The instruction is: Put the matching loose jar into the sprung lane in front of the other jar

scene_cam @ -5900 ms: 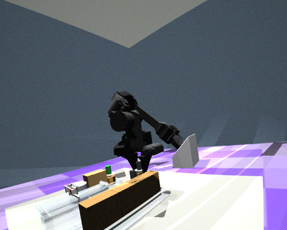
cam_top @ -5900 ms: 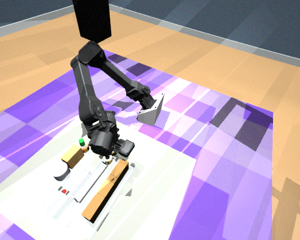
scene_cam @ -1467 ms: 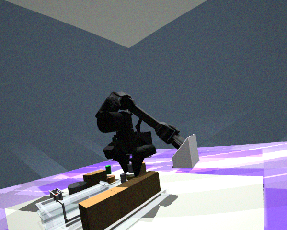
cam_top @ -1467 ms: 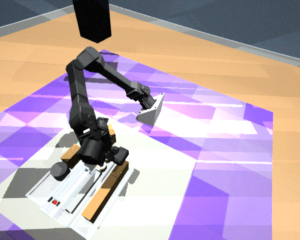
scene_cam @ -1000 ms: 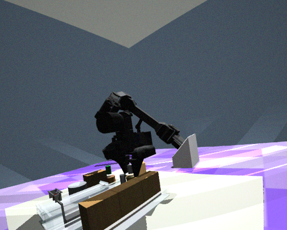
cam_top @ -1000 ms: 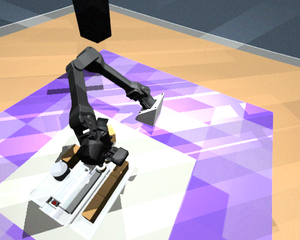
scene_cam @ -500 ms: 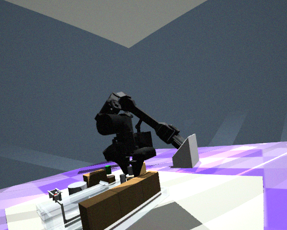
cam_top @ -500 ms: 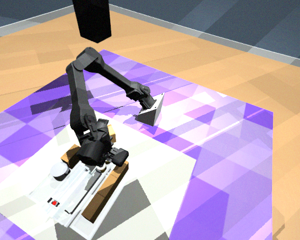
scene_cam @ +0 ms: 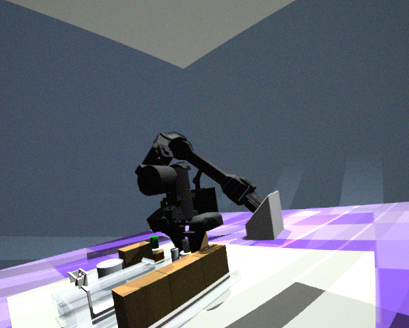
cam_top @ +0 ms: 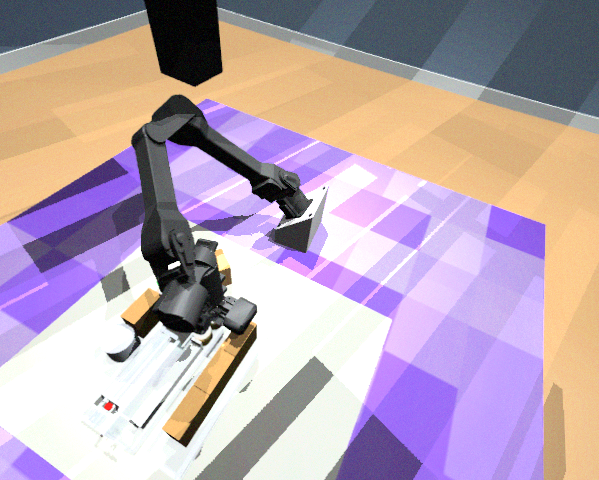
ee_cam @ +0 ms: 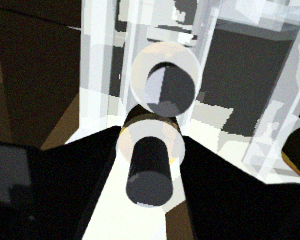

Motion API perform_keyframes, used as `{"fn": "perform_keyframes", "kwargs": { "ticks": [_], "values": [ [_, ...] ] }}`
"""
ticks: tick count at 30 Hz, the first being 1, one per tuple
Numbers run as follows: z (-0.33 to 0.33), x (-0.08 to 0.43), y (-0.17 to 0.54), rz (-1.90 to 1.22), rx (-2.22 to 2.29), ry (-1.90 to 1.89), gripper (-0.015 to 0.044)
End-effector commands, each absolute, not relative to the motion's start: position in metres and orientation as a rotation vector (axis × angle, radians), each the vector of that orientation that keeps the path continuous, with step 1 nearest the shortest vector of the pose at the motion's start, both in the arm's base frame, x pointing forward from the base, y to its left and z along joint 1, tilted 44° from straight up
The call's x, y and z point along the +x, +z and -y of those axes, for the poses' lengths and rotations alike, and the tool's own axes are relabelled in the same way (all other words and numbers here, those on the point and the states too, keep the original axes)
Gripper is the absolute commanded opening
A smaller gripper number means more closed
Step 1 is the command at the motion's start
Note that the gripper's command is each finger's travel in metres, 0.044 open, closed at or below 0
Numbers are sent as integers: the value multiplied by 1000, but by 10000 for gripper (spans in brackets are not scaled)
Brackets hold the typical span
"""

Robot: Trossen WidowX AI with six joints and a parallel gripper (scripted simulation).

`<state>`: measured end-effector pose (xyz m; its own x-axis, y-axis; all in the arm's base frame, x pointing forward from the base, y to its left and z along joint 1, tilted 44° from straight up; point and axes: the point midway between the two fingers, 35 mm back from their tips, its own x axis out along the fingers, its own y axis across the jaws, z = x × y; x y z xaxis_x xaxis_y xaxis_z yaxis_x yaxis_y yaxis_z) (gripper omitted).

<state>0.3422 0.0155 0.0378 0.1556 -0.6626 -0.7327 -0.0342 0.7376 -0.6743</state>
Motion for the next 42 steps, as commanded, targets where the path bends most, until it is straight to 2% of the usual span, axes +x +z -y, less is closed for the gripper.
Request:
{"fn": "perform_keyframes", "kwargs": {
  "ticks": [1,42],
  "values": [
    [-12,346,38,-1342,-634,-507,0],
    [-7,343,32,-1342,-635,-507,0]
  ]
}}
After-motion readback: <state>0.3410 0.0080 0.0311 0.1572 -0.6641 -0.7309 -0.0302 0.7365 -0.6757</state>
